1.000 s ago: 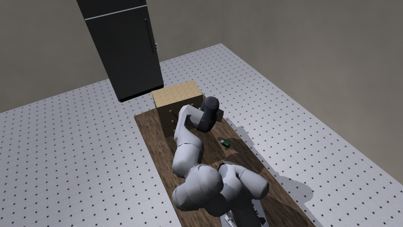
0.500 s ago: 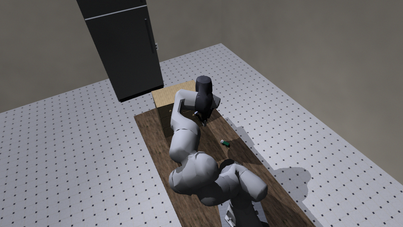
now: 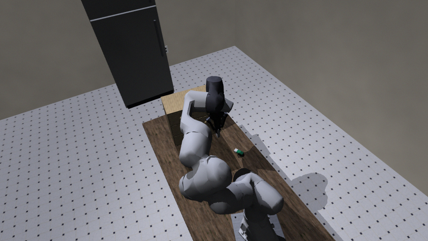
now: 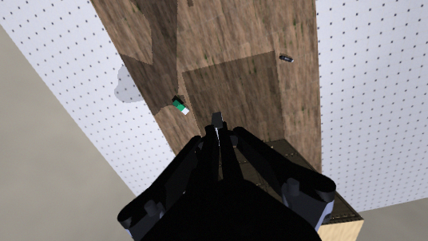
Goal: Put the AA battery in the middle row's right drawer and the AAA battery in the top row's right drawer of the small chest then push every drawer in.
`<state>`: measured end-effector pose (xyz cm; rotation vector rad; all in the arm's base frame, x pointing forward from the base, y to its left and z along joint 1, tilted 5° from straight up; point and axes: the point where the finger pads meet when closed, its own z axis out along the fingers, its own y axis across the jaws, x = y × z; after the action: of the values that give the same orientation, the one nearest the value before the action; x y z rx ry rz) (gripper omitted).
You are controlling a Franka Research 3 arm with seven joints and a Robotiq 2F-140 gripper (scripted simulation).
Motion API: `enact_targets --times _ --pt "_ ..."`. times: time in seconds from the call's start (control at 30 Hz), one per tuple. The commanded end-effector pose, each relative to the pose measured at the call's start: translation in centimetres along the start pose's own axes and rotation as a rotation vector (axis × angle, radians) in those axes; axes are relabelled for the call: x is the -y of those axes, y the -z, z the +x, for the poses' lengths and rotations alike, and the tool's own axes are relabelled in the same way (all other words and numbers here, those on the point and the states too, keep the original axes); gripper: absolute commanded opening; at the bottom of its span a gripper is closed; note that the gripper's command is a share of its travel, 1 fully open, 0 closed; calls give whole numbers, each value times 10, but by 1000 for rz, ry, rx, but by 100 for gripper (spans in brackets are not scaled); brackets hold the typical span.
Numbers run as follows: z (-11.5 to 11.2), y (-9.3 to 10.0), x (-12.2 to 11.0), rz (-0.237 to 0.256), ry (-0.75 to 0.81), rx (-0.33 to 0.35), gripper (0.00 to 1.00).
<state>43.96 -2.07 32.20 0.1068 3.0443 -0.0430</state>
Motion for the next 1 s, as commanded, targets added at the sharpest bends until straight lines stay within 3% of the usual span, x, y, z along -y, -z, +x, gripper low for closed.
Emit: enact_targets --times 0.0,0.67,0.73,0.9,0.97 --pt "4 -1 -1 -5 -22 -18 0" --pt "4 0 -2 -8 -16 -14 0" --pt "0 14 -3 -10 -14 -15 0" --pt "-10 88 -2 -6 -20 -17 0" --pt "-10 88 -2 -6 -20 -17 0"
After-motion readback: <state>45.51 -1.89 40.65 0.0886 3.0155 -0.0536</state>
